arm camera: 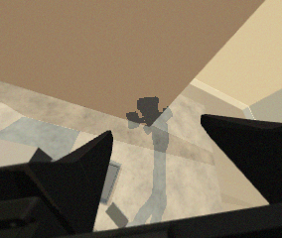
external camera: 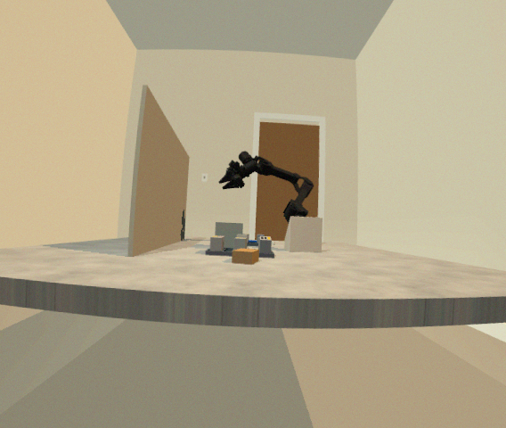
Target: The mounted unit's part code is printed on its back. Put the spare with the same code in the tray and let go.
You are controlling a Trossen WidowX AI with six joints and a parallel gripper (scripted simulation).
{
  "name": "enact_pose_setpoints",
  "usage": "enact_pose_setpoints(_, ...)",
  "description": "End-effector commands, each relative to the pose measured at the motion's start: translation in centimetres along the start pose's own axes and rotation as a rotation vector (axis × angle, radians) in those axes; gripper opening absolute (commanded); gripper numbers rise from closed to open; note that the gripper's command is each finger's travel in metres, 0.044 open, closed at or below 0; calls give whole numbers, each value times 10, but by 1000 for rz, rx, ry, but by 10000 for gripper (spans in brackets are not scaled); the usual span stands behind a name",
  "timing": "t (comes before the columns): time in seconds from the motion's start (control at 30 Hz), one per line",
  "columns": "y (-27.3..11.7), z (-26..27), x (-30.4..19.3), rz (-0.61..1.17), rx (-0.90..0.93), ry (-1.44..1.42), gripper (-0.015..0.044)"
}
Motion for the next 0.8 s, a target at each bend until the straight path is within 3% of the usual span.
enact_pose_setpoints(0.0, 34, 38, 50, 55, 251, 171, 440)
enact_pose_setpoints(0.4, 68, 107, 105, 342, 479, 387, 440)
enact_pose_setpoints(0.77, 81, 177, 141, 701, 482, 521, 440)
Point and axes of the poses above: the point midway between the two fingers, 35 mm back from their tips, its own y axis out along the fingers, its own z axis across the jaws, x = y × z, the point moved 2 cm from there along -y, back along the fingers, and after that the axes turned 10 degrees about -y, right-handed, at the moved point
